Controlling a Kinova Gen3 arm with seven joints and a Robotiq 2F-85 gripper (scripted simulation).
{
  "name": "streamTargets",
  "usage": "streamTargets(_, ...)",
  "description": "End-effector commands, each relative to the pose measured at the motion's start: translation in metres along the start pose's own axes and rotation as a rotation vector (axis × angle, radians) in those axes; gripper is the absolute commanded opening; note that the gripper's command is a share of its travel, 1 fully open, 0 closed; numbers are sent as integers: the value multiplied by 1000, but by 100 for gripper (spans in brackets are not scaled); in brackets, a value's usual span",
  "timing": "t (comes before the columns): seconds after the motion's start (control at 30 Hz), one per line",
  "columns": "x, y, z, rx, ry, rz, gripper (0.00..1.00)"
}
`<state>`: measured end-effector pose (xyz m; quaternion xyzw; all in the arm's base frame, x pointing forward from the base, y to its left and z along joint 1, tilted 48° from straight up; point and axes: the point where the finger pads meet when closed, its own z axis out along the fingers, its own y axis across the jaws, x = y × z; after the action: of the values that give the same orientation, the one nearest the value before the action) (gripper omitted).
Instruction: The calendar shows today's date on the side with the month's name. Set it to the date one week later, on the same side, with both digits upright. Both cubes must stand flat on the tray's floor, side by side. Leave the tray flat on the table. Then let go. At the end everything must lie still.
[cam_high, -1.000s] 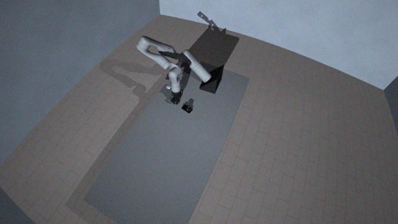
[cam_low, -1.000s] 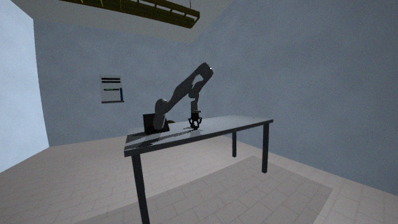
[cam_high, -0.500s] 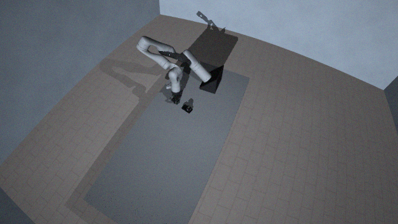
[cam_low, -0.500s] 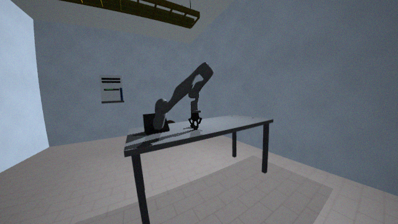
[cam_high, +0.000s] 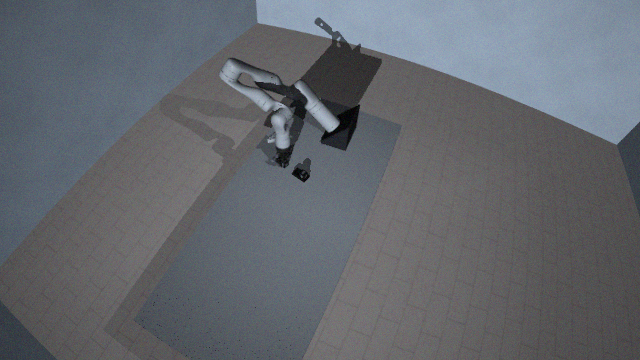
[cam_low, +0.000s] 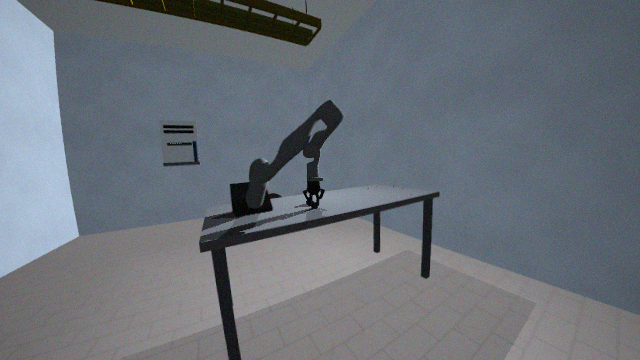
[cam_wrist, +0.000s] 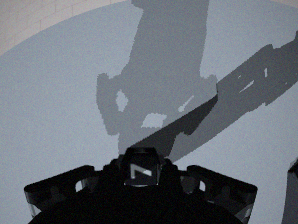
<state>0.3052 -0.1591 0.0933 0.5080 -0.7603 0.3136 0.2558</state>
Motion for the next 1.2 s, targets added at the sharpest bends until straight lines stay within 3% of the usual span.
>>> streamTargets(0.0,0,0,0,1,-1,0,28)
streamTargets(0.6,0,0,-4,1,0,0,28)
streamTargets(0.87,0,0,-42,1,0,0,28)
streamTargets(0.93,0,0,-42,1,0,0,28)
streamTargets(1.17,0,0,-87,1,0,0,28)
